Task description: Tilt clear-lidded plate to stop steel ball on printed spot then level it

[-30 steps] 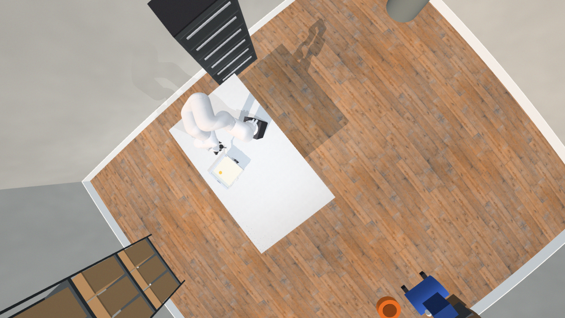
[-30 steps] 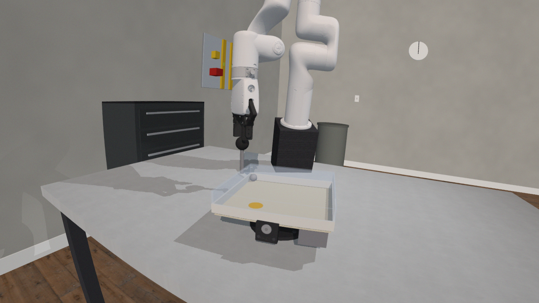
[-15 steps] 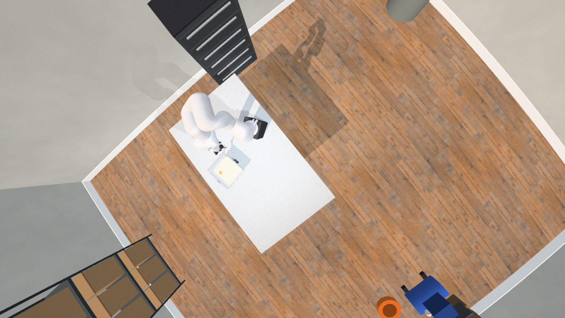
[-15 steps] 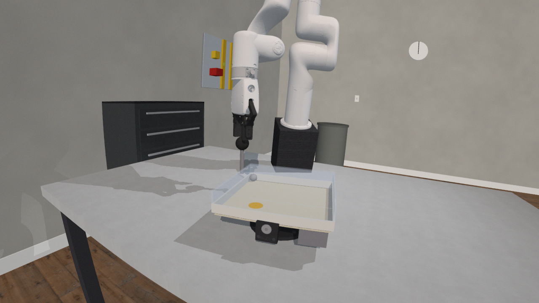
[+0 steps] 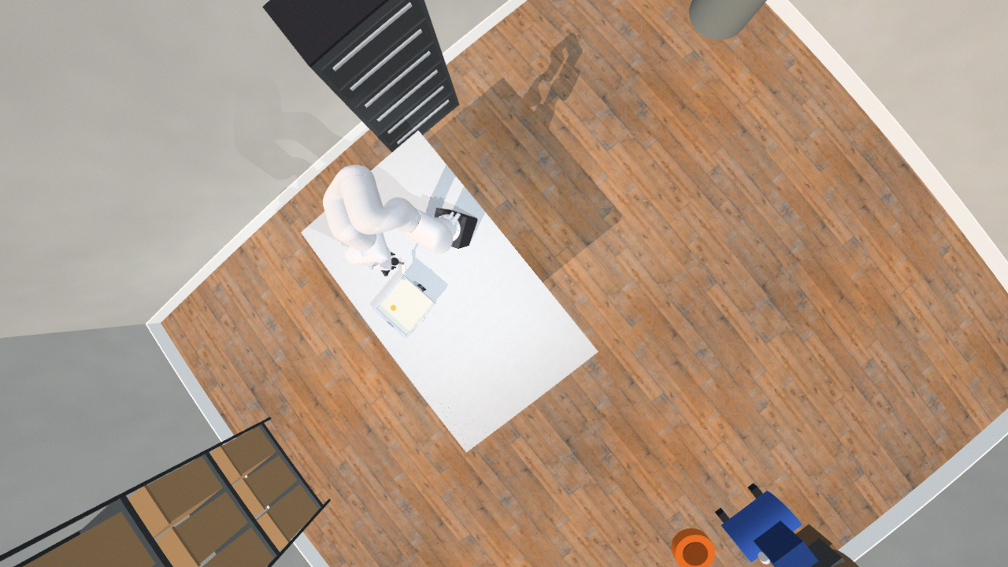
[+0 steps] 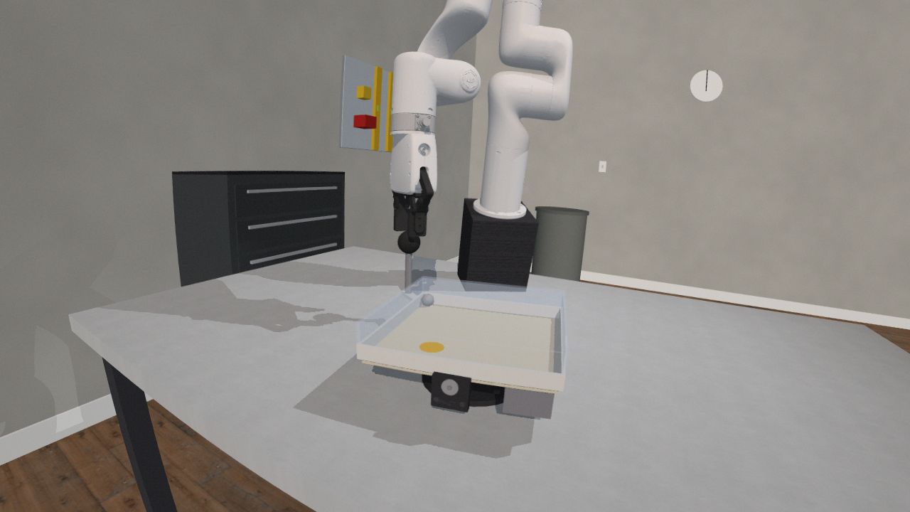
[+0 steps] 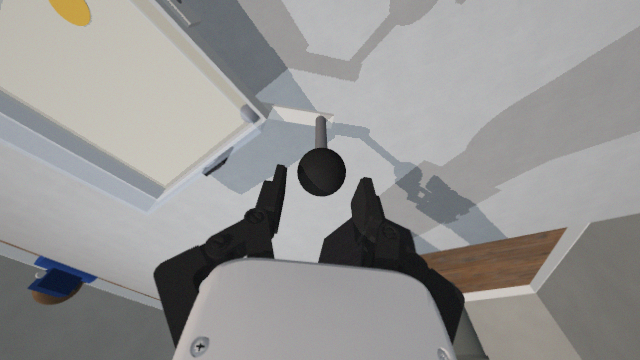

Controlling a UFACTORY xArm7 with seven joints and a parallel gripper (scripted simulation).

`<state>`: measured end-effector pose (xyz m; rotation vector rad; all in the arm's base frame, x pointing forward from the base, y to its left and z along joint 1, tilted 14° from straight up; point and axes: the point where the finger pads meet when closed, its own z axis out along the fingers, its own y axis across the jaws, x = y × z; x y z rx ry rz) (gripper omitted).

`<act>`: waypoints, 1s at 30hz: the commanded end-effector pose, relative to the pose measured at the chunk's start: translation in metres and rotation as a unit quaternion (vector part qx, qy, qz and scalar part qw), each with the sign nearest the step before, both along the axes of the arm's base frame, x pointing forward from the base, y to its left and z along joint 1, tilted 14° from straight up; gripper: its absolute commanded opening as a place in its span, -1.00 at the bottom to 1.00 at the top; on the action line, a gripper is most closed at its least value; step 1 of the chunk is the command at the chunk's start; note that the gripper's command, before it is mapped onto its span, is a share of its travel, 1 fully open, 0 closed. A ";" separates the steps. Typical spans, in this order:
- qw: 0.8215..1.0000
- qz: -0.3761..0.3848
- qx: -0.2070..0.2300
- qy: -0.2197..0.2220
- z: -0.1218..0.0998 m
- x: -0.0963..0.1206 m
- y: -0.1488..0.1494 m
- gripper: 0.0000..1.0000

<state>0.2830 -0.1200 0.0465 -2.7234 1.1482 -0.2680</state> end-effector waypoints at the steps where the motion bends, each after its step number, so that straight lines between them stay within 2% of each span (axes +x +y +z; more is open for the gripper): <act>1: 1.000 0.000 -0.001 -0.001 0.001 0.001 -0.001 0.22; 14: 1.000 0.000 0.000 -0.001 -0.001 0.001 0.000 0.22; 30: 1.000 0.000 0.000 -0.001 -0.014 0.004 0.001 0.22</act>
